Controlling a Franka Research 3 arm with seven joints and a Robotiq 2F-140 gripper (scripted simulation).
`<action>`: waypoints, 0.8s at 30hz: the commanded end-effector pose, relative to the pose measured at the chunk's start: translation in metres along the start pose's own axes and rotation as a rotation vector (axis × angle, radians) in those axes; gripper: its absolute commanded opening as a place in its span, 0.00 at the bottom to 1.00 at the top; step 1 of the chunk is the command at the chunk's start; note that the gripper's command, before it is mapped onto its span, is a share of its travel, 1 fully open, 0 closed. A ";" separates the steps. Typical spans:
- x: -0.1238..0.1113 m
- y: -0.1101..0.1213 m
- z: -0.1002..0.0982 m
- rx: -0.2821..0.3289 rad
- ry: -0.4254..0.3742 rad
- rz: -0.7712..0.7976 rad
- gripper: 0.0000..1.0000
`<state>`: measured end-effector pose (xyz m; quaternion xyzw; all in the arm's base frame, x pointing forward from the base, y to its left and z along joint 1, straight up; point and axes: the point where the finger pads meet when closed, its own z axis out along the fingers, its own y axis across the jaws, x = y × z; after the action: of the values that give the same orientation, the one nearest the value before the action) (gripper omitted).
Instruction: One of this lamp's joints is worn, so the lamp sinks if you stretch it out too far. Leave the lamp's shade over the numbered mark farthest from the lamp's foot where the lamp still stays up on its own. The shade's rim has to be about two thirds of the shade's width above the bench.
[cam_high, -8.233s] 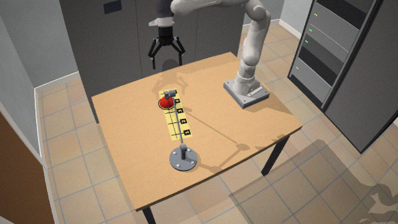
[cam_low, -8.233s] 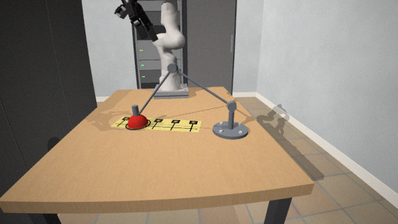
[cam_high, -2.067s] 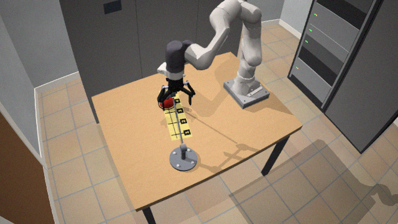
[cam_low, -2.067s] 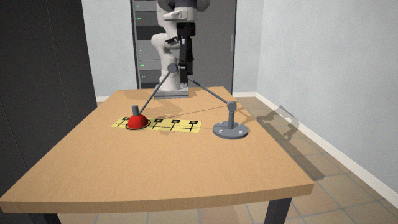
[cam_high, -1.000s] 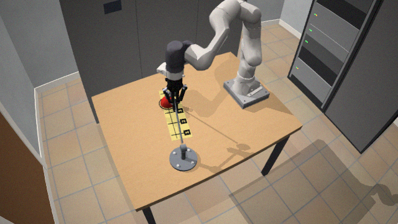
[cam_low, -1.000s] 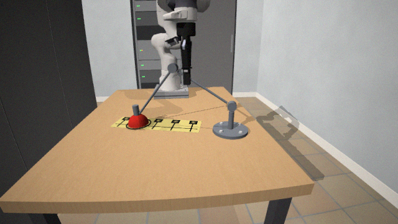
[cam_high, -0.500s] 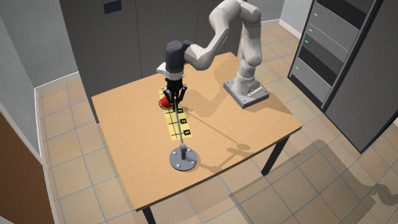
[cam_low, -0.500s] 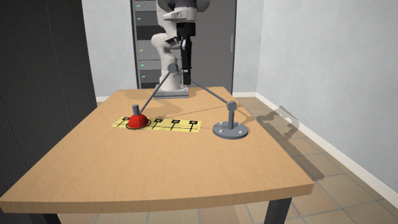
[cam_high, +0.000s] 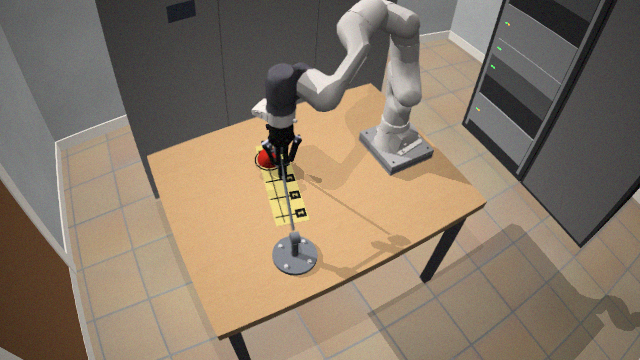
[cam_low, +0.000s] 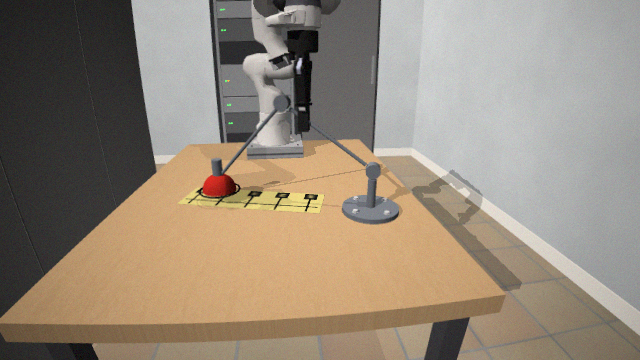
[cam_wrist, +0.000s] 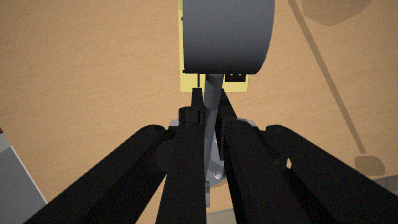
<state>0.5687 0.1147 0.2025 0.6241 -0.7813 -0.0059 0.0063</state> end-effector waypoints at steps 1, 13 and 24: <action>-0.008 -0.002 -0.011 0.017 -0.002 -0.007 0.10; -0.008 -0.002 -0.011 0.017 -0.002 -0.007 0.10; -0.012 -0.001 -0.014 0.012 -0.001 -0.004 0.10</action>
<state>0.5692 0.1170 0.2058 0.6215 -0.7834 -0.0066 0.0084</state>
